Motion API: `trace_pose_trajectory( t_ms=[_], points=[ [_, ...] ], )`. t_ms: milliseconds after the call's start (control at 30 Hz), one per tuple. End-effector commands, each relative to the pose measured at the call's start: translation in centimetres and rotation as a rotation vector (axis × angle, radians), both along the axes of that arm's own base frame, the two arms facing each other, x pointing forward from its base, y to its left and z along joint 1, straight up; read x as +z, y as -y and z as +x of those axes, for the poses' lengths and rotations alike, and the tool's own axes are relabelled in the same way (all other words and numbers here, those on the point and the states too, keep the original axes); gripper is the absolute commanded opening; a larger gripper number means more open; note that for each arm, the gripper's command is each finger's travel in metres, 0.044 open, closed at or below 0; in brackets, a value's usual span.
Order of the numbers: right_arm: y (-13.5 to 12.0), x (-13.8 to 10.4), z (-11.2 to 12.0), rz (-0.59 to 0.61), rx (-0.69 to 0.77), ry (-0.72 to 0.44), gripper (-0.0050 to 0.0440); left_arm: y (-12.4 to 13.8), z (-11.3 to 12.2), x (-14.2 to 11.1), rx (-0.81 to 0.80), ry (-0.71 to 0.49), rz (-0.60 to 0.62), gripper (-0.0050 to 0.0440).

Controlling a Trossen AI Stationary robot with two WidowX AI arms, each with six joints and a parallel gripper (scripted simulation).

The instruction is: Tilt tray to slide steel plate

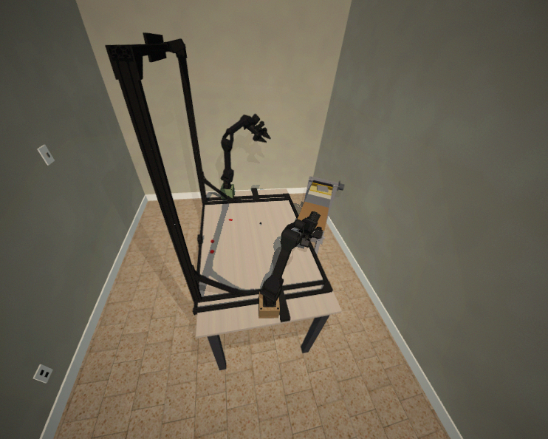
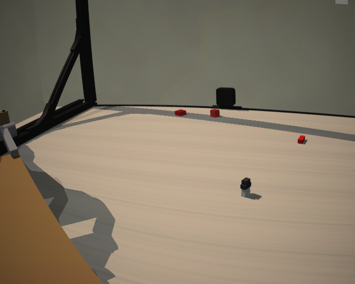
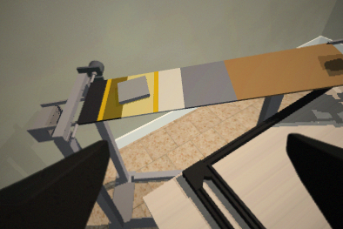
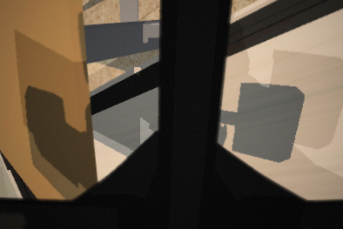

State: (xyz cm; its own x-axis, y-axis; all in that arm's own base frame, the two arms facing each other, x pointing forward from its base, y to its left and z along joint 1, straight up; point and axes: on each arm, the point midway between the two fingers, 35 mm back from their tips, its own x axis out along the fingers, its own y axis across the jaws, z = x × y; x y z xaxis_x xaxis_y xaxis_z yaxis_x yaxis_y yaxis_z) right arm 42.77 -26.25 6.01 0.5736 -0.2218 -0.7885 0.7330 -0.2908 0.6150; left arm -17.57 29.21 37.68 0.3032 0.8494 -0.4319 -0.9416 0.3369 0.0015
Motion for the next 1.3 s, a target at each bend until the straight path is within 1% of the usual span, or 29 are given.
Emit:
trace_pose_trajectory(
  t_ms=[0,133,1267],
  points=[
    [0.2,2.1,0.2,-0.013,-0.001,0.02,0.0,0.0,0.0,0.0,0.0,0.001,-0.001,0.044],
    [0.2,3.2,0.4,-0.015,-0.002,0.027,0.0,0.0,0.0,0.0,0.0,0.001,-0.001,0.044],
    [0.4,5.7,0.8,-0.031,-0.002,0.068,0.0,0.0,0.0,0.0,0.0,0.001,-0.001,0.044]
  ],
)
